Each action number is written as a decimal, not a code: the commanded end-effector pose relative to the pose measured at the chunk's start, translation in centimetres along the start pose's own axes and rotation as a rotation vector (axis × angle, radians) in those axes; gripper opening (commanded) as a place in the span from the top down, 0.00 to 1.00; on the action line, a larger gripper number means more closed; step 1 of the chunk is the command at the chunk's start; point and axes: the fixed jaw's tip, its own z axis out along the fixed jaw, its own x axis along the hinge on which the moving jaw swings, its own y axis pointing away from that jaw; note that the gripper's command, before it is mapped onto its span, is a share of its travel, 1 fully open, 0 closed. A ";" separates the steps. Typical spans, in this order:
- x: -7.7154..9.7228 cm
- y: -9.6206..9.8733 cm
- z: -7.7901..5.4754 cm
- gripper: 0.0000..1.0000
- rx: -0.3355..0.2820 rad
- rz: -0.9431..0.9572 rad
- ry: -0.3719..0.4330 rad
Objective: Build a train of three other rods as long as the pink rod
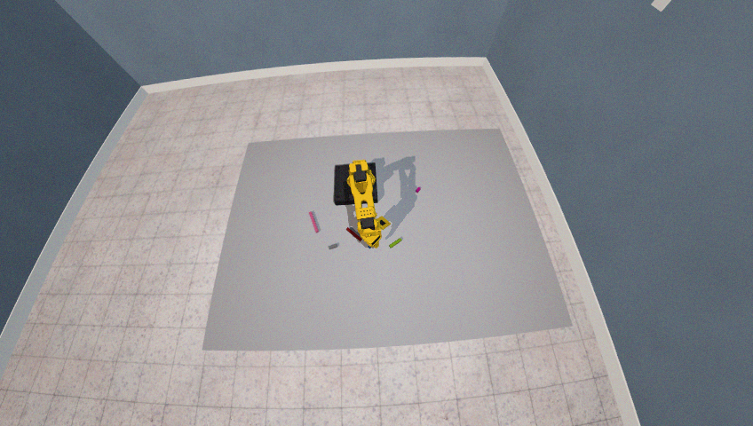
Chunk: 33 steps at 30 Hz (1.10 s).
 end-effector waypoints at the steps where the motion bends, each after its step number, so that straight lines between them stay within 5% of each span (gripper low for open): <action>1: 0.5 0.0 0.2 0.81 0.003 0.004 0.000; 33: 0.7 0.2 0.2 0.81 -0.003 0.003 -0.004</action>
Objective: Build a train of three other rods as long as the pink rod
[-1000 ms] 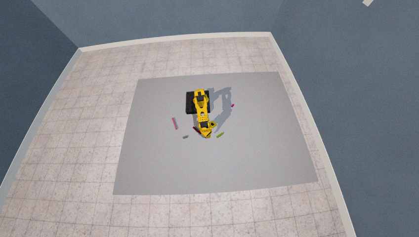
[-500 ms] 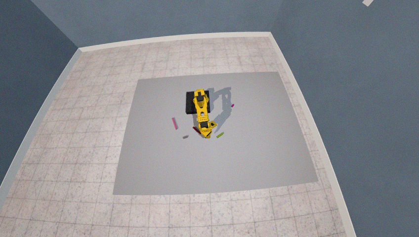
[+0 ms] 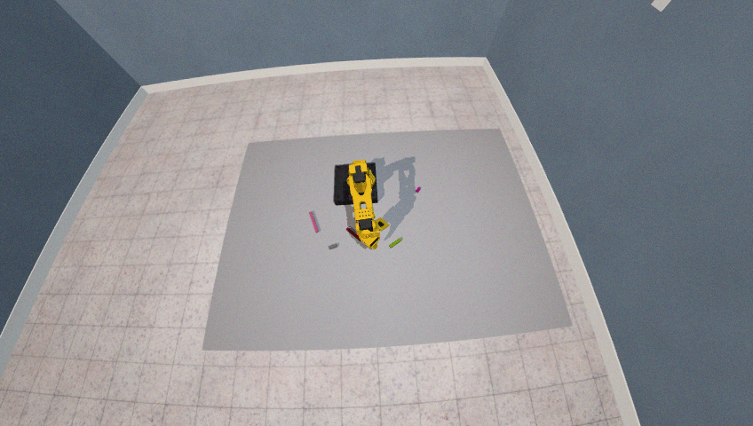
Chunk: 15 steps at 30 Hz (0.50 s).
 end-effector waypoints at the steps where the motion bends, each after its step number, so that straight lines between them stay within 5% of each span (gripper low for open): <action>1: 0.0 0.2 0.2 0.81 -0.012 -0.001 -0.011; 15: 0.0 0.2 0.5 0.81 -0.012 -0.001 -0.011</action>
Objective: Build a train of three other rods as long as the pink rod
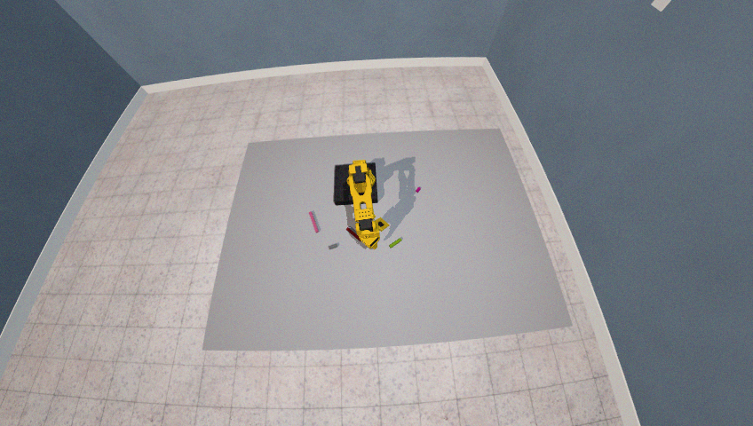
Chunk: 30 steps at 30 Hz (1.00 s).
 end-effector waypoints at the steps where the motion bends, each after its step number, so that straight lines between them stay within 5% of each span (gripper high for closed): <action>1: 0.1 0.1 0.5 0.81 -0.007 -0.001 -0.008; 30: 0.0 0.2 4.9 0.81 -0.007 -0.001 -0.008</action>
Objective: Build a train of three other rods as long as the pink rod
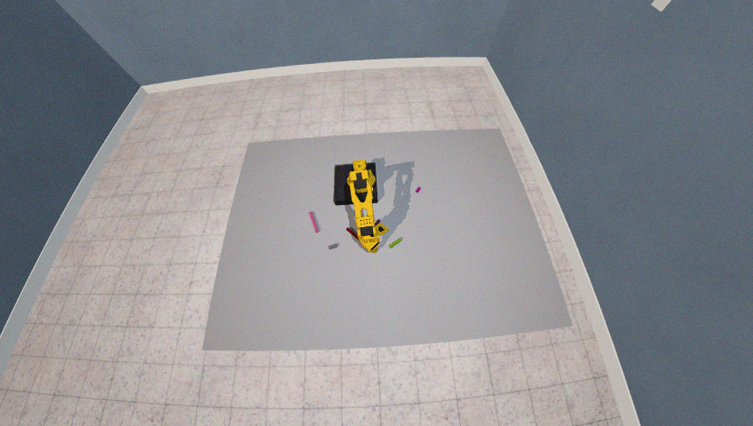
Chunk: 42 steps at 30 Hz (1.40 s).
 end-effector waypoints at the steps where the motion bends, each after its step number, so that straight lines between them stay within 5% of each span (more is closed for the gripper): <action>1: -0.1 0.4 0.7 0.81 -0.012 -0.001 -0.012; 42: -0.4 0.8 1.3 0.84 -0.027 -0.001 -0.023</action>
